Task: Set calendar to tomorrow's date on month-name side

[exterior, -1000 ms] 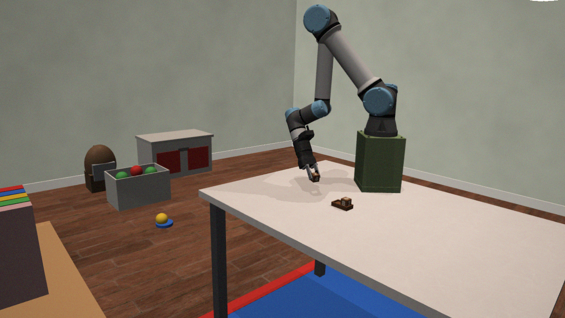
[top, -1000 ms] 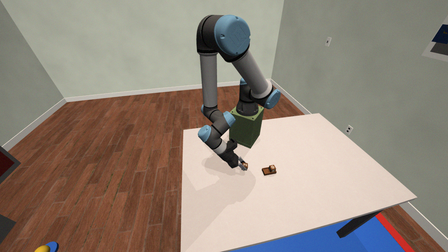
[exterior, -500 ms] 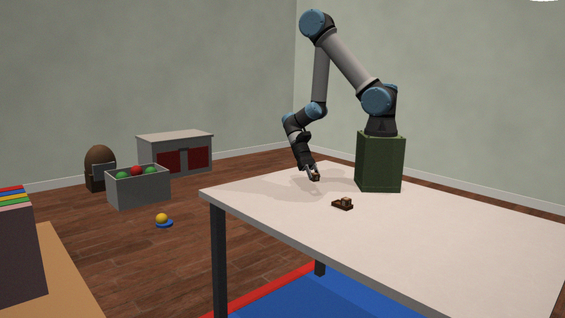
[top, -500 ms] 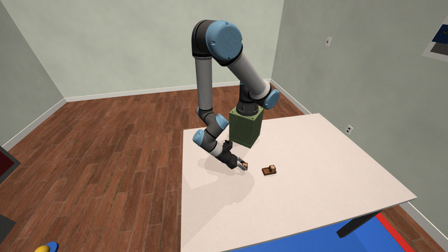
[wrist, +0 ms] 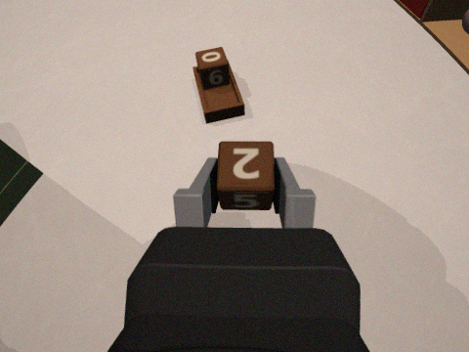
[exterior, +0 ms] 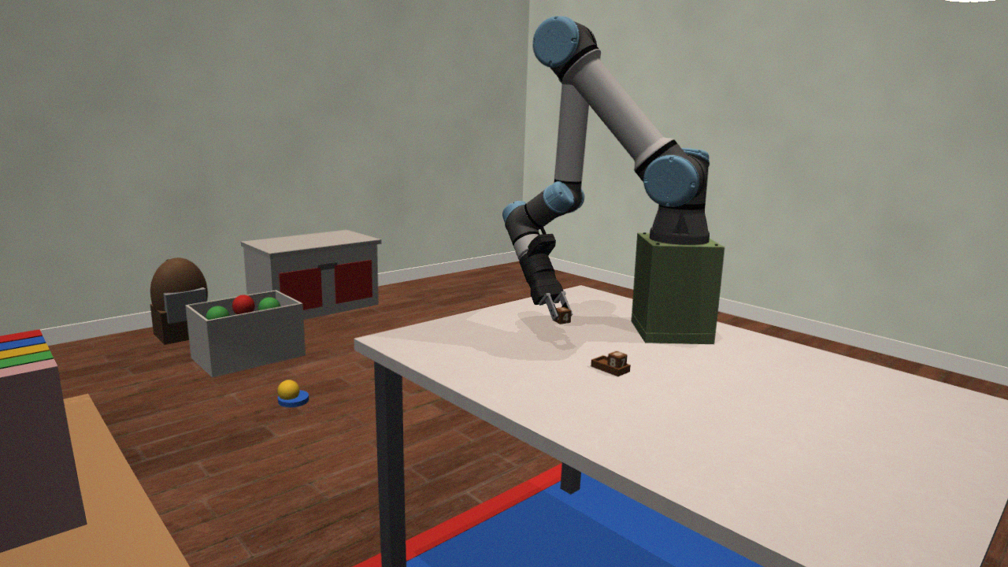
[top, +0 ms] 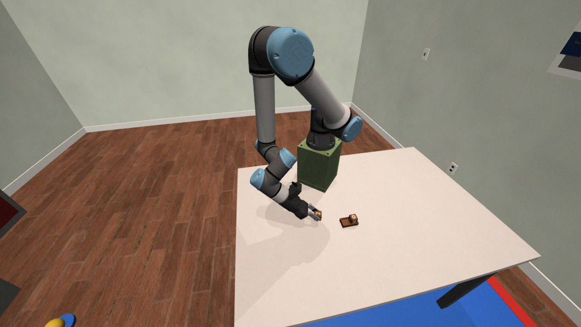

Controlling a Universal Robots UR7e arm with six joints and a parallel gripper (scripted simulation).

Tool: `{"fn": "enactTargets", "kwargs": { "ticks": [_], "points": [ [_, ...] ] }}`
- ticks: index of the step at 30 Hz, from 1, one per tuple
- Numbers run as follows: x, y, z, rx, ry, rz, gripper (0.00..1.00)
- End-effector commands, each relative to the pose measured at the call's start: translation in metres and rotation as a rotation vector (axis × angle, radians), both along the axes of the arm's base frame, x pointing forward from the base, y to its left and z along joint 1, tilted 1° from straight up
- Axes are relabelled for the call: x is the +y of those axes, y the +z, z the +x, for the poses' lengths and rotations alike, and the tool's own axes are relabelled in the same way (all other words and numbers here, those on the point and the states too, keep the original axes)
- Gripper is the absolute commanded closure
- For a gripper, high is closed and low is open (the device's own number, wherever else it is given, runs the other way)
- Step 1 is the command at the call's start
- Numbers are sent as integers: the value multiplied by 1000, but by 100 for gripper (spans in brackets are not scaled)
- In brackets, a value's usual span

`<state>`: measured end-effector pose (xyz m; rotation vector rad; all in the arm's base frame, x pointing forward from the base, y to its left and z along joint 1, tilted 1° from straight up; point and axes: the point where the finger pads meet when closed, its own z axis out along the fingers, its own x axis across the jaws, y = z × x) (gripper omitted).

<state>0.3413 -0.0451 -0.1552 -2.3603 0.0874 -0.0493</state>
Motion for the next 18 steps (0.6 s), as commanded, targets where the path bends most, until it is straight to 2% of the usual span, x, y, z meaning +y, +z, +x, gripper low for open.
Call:
{"fn": "enactTargets", "kwargs": {
  "ticks": [1,18],
  "points": [
    [-2,-2,1,-3,-1,-2,40],
    [-2,-17,2,-3,-1,-3,40]
  ]
}}
